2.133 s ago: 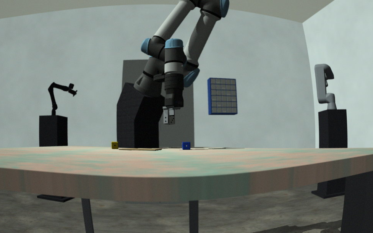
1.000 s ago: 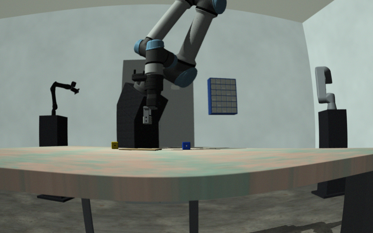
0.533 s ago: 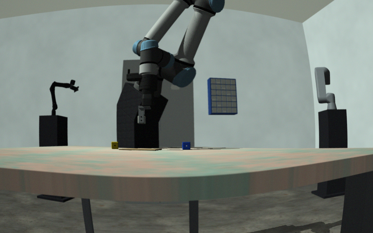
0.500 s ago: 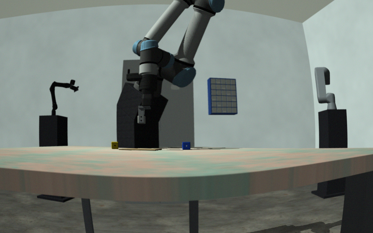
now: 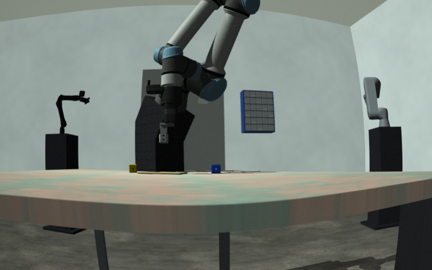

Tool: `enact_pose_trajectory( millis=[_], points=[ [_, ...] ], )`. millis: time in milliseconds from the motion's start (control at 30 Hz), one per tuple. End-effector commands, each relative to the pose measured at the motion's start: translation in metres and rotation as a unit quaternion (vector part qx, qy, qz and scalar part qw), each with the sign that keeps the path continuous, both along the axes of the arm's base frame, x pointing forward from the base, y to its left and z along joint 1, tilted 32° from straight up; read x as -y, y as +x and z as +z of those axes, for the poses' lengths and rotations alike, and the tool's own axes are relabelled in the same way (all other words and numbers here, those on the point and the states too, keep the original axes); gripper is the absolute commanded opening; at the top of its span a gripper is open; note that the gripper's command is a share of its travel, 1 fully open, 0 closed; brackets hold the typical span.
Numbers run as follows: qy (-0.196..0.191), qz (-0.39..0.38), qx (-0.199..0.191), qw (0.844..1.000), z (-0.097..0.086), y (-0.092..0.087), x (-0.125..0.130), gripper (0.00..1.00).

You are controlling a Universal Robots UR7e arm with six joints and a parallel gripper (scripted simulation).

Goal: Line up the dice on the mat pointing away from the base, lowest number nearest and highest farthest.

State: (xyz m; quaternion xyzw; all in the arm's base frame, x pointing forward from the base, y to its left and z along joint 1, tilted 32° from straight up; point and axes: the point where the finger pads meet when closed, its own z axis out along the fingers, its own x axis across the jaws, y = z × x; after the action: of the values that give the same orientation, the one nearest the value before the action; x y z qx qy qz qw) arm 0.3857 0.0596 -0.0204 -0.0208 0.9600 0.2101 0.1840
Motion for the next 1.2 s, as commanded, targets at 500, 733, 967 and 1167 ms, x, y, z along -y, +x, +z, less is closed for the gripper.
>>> enact_pose_trajectory(
  millis=[500,733,967,1167],
  points=[
    [0.000,0.000,0.000,1.000,-0.010,0.005,-0.005,0.57],
    [0.000,0.000,0.000,1.000,-0.018,0.008,-0.009,0.57],
    [0.000,0.000,0.000,1.000,-0.032,0.013,-0.015,0.57],
    [0.000,0.000,0.000,1.000,-0.044,0.018,-0.021,0.57]
  ],
)
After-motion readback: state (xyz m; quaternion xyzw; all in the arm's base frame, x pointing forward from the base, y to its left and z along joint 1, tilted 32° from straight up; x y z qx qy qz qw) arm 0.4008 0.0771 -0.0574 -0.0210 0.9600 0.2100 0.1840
